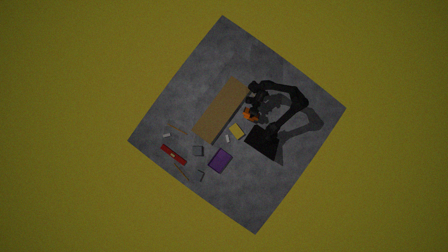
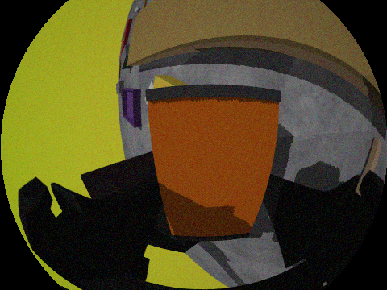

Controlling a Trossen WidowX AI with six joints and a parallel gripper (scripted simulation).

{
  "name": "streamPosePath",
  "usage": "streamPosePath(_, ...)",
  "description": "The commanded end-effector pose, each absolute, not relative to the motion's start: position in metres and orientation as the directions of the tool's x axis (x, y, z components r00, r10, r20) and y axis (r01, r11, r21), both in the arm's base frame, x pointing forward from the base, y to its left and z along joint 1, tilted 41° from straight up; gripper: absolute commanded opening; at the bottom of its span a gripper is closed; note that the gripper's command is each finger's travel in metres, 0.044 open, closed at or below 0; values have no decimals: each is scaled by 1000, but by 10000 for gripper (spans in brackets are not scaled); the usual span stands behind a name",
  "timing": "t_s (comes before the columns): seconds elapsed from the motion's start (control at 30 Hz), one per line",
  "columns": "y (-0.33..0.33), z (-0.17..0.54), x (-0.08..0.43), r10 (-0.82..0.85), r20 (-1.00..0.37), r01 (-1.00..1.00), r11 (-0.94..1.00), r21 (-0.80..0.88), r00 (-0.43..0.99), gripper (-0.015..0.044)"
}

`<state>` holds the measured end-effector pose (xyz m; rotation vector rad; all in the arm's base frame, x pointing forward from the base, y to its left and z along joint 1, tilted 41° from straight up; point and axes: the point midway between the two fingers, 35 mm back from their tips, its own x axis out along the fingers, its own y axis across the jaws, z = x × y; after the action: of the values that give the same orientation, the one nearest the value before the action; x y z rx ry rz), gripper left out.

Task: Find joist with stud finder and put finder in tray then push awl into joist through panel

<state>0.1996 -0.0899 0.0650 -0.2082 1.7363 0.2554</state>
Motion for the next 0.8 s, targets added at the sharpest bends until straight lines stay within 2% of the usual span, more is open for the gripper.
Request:
streamPosePath(0.0,-90,65,200,39,-982,-278,956,90,-185,0)
streamPosePath(0.23,-92,66,201,96,-977,-270,952,146,-192,0)
streamPosePath(0.77,-109,48,205,85,-978,-268,954,135,-188,0)
